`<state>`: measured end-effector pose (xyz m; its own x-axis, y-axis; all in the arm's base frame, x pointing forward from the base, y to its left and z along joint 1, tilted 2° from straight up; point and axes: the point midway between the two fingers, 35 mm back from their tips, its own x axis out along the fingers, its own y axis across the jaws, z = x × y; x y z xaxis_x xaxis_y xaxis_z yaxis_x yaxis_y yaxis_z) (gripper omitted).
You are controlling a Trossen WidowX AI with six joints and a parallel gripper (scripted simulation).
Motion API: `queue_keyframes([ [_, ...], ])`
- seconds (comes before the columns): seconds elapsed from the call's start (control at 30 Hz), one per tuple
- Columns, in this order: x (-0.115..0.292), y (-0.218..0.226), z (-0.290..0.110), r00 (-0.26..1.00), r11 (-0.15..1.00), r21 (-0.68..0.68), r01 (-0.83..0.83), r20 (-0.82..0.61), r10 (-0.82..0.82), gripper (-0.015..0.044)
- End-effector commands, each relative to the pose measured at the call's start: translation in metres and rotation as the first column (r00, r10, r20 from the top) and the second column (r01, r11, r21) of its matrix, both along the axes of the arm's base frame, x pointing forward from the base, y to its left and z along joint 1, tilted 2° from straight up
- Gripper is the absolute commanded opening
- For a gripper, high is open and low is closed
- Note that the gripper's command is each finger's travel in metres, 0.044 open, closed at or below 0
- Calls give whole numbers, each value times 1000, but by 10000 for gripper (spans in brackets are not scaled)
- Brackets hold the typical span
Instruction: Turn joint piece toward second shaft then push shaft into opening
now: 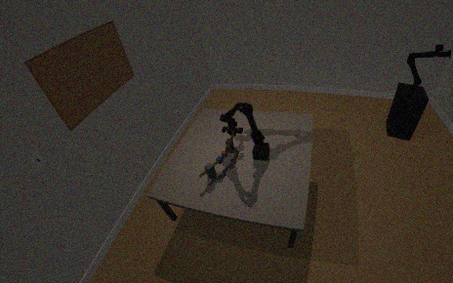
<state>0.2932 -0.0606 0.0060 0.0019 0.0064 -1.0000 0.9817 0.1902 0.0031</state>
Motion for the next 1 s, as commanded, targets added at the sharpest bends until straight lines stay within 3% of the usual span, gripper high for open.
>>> queue_keyframes([
  [0.0,0,0,0,1000,1000,0,0,0,0,67],
  [0.17,0,0,0,1000,1000,0,0,0,0,67],
  [0.63,0,0,0,1000,1000,0,0,0,0,434],
  [0.97,0,0,0,1000,1000,0,0,0,0,440],
])
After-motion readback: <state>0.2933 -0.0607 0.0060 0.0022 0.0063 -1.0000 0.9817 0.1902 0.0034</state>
